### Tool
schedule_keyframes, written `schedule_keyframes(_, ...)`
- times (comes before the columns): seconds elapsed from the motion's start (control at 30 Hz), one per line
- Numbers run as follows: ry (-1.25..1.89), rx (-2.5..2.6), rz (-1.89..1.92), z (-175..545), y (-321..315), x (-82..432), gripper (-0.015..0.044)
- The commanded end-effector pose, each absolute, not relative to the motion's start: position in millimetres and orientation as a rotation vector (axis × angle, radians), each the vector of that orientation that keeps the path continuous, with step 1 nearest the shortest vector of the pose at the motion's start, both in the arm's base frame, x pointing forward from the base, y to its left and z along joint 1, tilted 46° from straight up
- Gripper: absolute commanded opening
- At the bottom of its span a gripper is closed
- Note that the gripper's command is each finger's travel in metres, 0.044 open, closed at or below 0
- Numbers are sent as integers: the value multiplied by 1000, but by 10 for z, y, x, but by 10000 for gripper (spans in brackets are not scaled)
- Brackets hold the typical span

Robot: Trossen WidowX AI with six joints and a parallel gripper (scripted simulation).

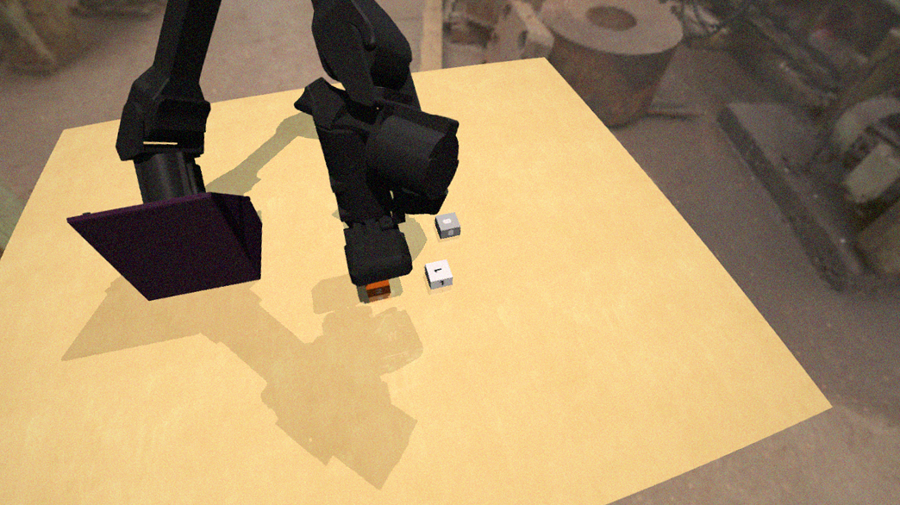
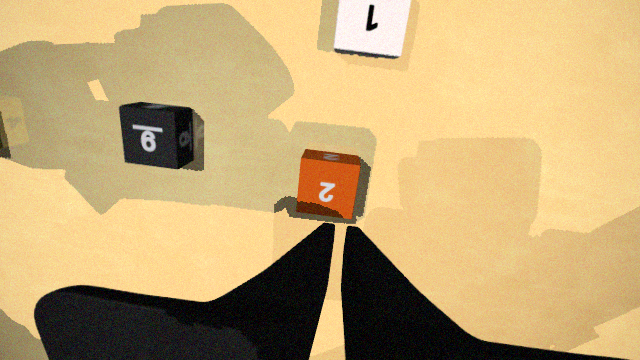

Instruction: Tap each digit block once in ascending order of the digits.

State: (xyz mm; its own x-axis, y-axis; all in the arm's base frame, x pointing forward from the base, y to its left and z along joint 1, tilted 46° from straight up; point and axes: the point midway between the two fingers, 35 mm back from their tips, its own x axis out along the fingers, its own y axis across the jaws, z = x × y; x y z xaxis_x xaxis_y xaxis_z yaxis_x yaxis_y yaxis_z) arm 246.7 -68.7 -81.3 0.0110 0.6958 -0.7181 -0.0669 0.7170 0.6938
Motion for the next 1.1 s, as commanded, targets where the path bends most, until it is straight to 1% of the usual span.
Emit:
schedule_keyframes(0.0,1463,572,655,-1016,-426,2393,20)
schedule_keyframes(0.8,1462,573,656,-1225,-210,2391,20)
schedule_keyframes(0.97,1462,573,656,-1227,-208,2391,20)
schedule_keyframes(1.07,1463,567,654,-1120,-332,2395,20)
